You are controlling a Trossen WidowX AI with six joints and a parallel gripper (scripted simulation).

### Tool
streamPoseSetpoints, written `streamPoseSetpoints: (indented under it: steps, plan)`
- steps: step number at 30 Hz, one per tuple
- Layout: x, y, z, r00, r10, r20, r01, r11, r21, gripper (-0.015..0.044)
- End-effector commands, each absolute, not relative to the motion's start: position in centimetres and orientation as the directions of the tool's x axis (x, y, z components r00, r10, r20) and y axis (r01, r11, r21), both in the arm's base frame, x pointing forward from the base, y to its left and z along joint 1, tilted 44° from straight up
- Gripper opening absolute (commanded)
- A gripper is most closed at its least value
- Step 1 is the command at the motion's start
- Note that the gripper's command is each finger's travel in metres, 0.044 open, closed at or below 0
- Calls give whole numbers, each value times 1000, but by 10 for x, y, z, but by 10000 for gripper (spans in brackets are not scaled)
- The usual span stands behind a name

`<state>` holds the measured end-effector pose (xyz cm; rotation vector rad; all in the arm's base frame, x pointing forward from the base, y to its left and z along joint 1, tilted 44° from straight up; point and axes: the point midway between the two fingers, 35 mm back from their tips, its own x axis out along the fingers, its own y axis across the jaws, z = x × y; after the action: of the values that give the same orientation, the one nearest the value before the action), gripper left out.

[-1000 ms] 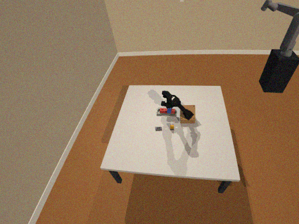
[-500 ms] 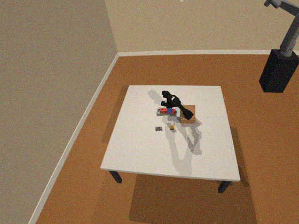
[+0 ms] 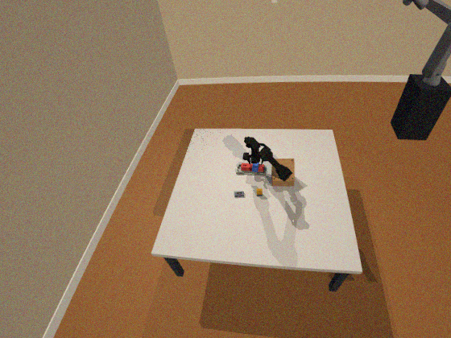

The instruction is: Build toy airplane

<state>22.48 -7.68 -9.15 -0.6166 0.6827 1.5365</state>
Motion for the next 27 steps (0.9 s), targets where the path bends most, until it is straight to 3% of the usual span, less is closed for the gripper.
streamPoseSetpoints:
  steps: [1, 8, 15, 21, 27]
  plan:
    - [225, -77, -91, -75, 677, -732, -997, -42, 63, 440]
    - [231, -134, -31, -72, 677, -732, -997, -37, 64, 440]
    - [234, -137, -31, -72, 677, -732, -997, -25, 74, 440]
    - [235, -137, -32, -72, 677, -732, -848, 345, 402, 440]
    - [236, -136, -34, -72, 677, -732, -414, 648, 639, 440]
